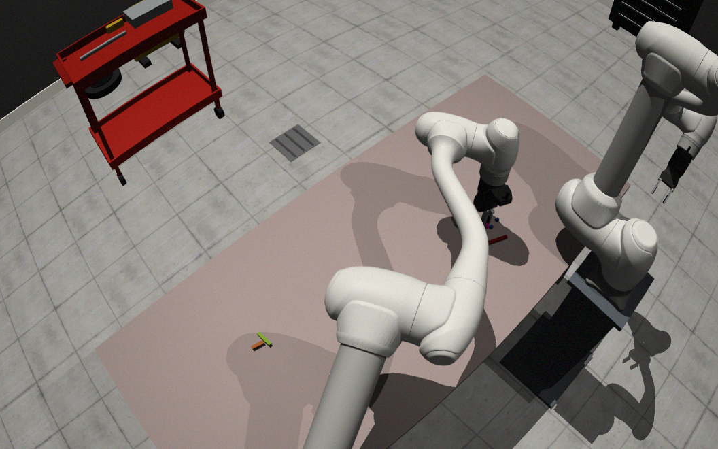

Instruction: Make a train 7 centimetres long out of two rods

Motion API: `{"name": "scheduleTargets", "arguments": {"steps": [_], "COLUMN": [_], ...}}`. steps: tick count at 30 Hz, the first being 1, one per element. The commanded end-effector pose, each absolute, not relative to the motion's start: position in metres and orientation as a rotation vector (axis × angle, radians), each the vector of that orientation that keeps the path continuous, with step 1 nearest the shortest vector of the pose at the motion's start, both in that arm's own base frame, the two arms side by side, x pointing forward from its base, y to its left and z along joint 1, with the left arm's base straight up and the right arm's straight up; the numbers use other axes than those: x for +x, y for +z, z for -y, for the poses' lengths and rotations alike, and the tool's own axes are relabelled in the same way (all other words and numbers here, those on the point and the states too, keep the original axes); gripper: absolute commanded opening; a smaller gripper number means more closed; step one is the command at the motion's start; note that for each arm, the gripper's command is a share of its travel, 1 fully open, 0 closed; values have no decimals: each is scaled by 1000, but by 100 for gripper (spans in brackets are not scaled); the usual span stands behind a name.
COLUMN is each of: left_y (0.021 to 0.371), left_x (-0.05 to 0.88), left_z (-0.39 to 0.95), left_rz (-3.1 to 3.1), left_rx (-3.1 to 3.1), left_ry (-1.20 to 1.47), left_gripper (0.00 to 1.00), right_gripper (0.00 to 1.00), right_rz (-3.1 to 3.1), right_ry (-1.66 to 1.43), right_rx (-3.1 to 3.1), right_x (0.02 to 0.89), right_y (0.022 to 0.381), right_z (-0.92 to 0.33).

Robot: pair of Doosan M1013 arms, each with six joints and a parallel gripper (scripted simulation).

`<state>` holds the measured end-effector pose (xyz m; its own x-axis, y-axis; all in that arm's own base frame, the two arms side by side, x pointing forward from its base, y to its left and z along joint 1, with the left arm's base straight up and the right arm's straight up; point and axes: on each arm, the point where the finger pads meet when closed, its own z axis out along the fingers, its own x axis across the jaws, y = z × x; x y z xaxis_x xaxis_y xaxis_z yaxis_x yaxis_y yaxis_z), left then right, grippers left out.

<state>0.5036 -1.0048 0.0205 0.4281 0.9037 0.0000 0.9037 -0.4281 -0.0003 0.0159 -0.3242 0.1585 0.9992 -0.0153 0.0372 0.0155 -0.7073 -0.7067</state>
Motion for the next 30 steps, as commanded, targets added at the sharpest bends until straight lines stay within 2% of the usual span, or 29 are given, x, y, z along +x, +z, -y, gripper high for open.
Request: {"name": "scheduleTargets", "arguments": {"steps": [1,5,13,17,30], "left_y": [26,34,95,114,123], "left_x": [504,504,504,504,504], "left_z": [1005,1005,1005,1005,1005], "left_rz": [1681,1681,1681,1681,1681], "left_rx": [-2656,-2656,-2656,-2656,-2656], "left_ry": [0,0,0,0,0], "left_gripper": [24,24,24,24,24], "right_gripper": [100,100,100,100,100], "right_rz": [0,0,0,0,0], "right_ry": [-52,-52,-52,-52,-52], "right_rx": [-2357,-2357,-2357,-2357,-2357], "right_x": [16,16,16,16,16], "right_y": [159,159,159,159,159], "right_z": [324,324,324,324,324]}}
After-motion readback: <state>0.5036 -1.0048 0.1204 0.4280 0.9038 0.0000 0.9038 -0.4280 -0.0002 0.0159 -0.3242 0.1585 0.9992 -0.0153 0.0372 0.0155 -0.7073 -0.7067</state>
